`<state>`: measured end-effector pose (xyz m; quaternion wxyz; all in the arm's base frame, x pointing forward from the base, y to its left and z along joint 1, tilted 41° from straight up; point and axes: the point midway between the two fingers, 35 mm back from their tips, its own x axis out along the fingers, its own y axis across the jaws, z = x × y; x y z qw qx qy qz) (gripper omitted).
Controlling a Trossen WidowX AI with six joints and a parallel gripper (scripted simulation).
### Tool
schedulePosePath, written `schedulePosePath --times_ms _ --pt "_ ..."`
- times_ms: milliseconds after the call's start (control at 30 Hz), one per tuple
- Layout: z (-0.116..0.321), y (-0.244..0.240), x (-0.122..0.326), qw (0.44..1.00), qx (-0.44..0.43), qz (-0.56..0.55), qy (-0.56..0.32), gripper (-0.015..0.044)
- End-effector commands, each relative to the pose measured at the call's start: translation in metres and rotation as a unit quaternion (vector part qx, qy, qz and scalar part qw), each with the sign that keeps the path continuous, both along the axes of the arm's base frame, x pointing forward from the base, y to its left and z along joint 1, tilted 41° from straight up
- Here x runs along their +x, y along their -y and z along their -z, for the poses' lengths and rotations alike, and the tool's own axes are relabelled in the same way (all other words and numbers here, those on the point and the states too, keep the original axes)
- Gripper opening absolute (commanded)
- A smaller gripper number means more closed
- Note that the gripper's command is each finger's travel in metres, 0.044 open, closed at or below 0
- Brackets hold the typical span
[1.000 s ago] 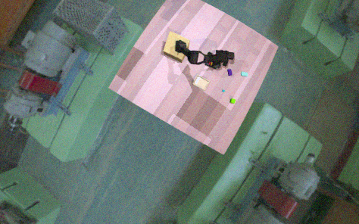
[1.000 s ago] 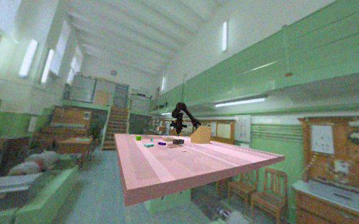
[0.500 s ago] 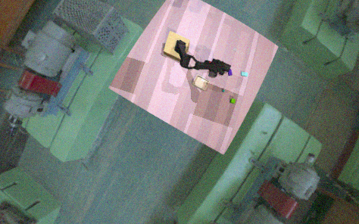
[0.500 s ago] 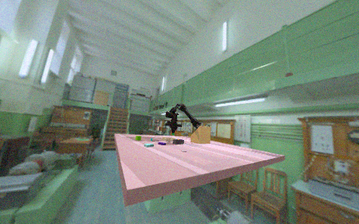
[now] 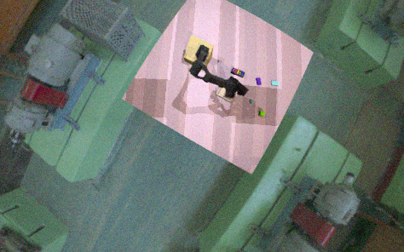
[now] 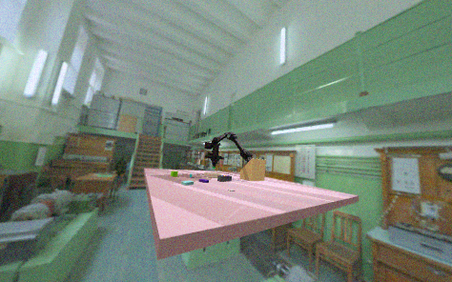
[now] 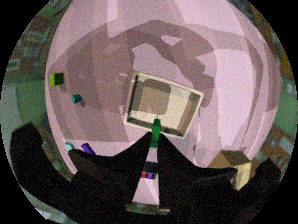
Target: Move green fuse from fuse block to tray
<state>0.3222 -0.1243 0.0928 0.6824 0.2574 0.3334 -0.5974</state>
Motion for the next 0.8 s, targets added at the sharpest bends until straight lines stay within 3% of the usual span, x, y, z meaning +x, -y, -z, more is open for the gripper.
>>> schedulePosePath --times_ms 0,767 --pt "-0.013 0.011 -0.008 1.000 -0.006 -0.004 -0.001 0.0000" --pt "0.010 0.031 -0.006 1.000 -0.006 -0.004 -0.002 0.0000"
